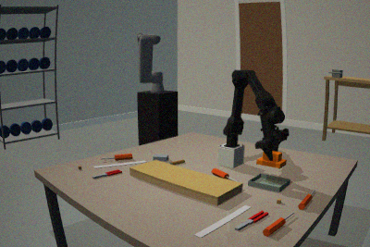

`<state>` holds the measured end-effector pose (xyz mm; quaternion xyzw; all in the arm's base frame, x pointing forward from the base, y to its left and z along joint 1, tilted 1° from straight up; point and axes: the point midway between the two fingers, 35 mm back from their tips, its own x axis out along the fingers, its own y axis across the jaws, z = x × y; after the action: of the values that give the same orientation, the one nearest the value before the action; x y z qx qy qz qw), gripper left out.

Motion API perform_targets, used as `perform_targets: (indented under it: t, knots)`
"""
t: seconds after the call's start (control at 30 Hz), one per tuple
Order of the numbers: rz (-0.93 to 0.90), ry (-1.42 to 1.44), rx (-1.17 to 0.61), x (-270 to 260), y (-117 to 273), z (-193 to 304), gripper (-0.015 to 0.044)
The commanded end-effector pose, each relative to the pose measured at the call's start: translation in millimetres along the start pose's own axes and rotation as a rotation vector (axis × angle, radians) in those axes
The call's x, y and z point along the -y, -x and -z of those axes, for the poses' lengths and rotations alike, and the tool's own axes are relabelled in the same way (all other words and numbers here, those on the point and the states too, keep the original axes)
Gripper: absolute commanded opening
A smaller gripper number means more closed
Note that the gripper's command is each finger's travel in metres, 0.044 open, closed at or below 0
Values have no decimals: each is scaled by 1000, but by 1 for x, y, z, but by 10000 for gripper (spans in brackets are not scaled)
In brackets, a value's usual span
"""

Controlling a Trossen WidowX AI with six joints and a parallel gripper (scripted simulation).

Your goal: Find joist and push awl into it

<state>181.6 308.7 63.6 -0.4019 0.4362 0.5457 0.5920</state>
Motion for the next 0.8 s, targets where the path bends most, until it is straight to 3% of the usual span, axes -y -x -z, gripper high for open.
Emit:
perform_targets:
  t: [0.0, 0.77]
  knots:
    - [-3, 0, 1, -2, -8, 1, 0]
    - [-3, 0, 0, -2, -63, 16, 0]
